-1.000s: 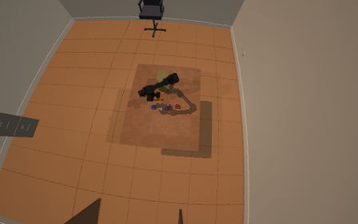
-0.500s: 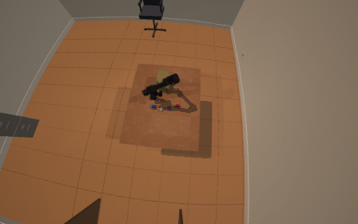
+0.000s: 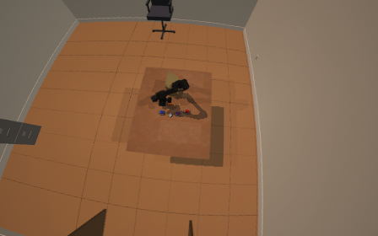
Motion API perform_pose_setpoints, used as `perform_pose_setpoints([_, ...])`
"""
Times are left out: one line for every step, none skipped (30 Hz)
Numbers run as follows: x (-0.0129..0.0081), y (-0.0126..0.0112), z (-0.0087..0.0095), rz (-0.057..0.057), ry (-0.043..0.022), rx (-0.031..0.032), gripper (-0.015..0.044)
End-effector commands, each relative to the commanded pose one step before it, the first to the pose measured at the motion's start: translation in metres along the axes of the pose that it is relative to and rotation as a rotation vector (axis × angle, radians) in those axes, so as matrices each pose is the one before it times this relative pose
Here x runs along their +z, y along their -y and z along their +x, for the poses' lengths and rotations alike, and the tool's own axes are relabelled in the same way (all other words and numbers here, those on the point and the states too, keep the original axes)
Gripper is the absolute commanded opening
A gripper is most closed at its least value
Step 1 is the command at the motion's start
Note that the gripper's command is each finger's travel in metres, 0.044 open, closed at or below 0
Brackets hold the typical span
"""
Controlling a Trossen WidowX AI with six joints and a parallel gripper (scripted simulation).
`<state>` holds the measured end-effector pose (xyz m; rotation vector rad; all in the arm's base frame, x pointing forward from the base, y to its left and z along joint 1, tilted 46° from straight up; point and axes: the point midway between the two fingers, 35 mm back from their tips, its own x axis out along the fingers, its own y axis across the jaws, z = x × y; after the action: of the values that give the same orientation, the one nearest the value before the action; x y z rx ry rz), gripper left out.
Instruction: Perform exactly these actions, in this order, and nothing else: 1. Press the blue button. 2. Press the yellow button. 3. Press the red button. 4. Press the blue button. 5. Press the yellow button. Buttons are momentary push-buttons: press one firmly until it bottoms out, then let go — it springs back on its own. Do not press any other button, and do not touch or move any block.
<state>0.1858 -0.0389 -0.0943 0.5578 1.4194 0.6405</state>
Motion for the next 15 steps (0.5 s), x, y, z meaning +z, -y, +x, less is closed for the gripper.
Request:
perform_pose_setpoints([-0.00174,-0.00116,0.00887,0.0084,-0.00343,0.00977,0.0020])
perform_pose_setpoints([-0.00006,-0.00008,0.00163,0.0000,0.00001,0.00018,0.0020])
perform_pose_setpoints([-0.00007,-0.00009,0.00162,0.0000,0.00001,0.00019,0.0020])
perform_pose_setpoints([-0.00008,-0.00009,0.00162,0.0000,0.00001,0.00021,0.0020])
perform_pose_setpoints([-0.00009,-0.00010,0.00161,0.0000,0.00000,0.00023,0.0020])
perform_pose_setpoints([-0.00008,-0.00009,0.00133,0.0000,0.00000,0.00020,0.0020])
perform_pose_setpoints([-0.00005,-0.00006,0.00080,0.0000,0.00000,0.00012,0.0020])
perform_pose_setpoints([-0.00002,-0.00002,0.00027,0.0000,0.00000,0.00004,0.0020])
perform_pose_setpoints([0.00000,0.00000,0.00000,0.0000,0.00000,0.00000,0.0020])
perform_pose_setpoints([0.00000,0.00000,0.00000,0.0000,0.00000,0.00000,0.0020])
perform_pose_setpoints([0.00000,0.00000,0.00000,0.0000,0.00000,0.00000,0.0020])
perform_pose_setpoints([0.00000,0.00000,0.00000,0.0000,0.00000,0.00000,0.0020])
perform_pose_setpoints([0.00000,0.00000,0.00000,0.0000,0.00000,0.00000,0.0020])
perform_pose_setpoints([0.00000,0.00000,0.00000,0.0000,0.00000,0.00000,0.0020])
perform_pose_setpoints([0.00000,0.00000,0.00000,0.0000,0.00000,0.00000,0.0020])
